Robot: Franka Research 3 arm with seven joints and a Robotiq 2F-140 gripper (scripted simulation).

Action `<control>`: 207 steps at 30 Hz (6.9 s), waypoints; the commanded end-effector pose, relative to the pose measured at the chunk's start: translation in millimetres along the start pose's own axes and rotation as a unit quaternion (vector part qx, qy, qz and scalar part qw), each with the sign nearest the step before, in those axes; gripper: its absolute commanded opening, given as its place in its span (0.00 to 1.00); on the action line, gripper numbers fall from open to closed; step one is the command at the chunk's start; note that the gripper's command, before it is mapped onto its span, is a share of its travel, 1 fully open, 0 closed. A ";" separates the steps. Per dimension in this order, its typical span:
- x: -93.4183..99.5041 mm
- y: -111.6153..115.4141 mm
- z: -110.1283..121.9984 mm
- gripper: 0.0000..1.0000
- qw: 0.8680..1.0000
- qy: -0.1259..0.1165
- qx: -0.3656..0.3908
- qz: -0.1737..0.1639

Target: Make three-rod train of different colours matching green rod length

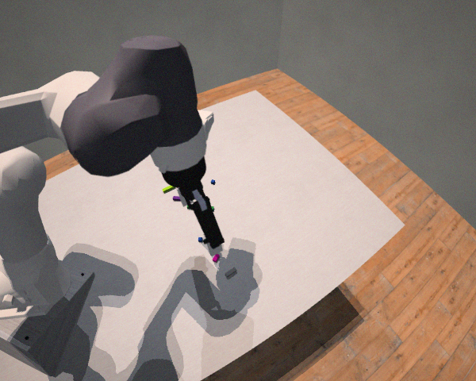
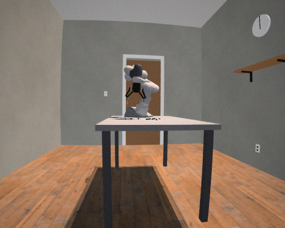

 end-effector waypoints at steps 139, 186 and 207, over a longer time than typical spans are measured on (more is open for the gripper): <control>-47.1 -13.2 31.5 0.15 0.283 -0.013 -0.959 -0.035; -57.5 -13.2 30.8 0.15 0.283 -0.013 -0.959 -0.036; -86.4 -13.4 28.7 0.15 0.283 -0.013 -0.959 -0.036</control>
Point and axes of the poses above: the point where the finger pads meet when closed, its own x axis back along the fingers, its own z axis across the jaws, y = z × x, the point moved 7 cm from there along x, back along the fingers, and after that the axes turned 4 degrees about -x, right-handed, at the moved point
